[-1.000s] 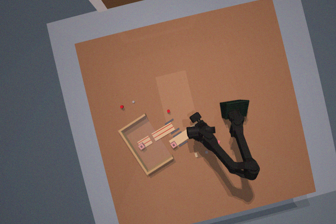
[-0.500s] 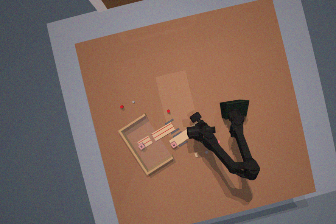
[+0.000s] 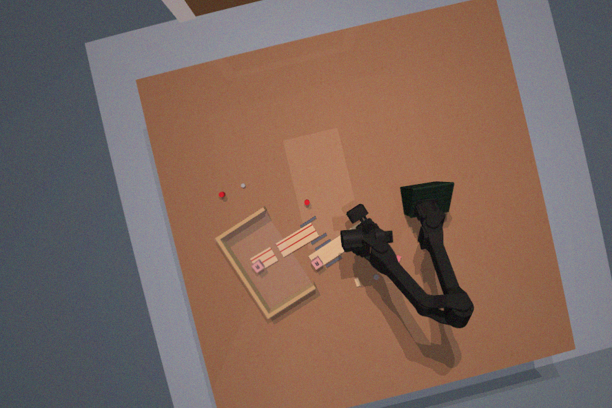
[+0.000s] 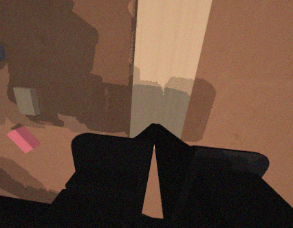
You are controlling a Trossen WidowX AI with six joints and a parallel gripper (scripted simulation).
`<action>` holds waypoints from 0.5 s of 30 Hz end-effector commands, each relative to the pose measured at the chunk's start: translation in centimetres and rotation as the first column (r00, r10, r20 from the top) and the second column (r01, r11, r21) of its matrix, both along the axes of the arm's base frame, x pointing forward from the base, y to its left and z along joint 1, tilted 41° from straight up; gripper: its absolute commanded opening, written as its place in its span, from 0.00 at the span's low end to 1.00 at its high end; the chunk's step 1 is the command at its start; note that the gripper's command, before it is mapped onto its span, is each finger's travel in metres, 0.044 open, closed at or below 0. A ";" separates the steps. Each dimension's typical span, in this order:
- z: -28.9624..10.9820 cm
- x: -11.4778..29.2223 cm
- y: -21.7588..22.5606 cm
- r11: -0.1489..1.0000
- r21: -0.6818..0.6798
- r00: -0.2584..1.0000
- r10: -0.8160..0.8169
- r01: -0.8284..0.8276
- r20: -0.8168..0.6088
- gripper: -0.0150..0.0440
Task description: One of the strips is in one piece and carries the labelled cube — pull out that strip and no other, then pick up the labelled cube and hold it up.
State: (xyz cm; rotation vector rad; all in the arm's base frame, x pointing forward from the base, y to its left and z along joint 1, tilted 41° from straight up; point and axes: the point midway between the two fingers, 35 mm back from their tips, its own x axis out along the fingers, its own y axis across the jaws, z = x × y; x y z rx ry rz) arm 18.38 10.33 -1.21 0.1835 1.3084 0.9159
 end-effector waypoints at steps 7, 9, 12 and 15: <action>2.9 0.5 -2.6 1.000 -0.008 1.000 0.014 -0.014 -0.015 0.25; 3.0 0.5 -2.5 1.000 -0.008 1.000 0.014 -0.014 -0.015 0.25; 3.5 1.8 -1.8 0.999 -0.007 0.999 0.037 -0.037 0.007 0.39; 3.9 2.7 -1.4 0.999 -0.006 0.999 0.044 -0.044 0.013 0.52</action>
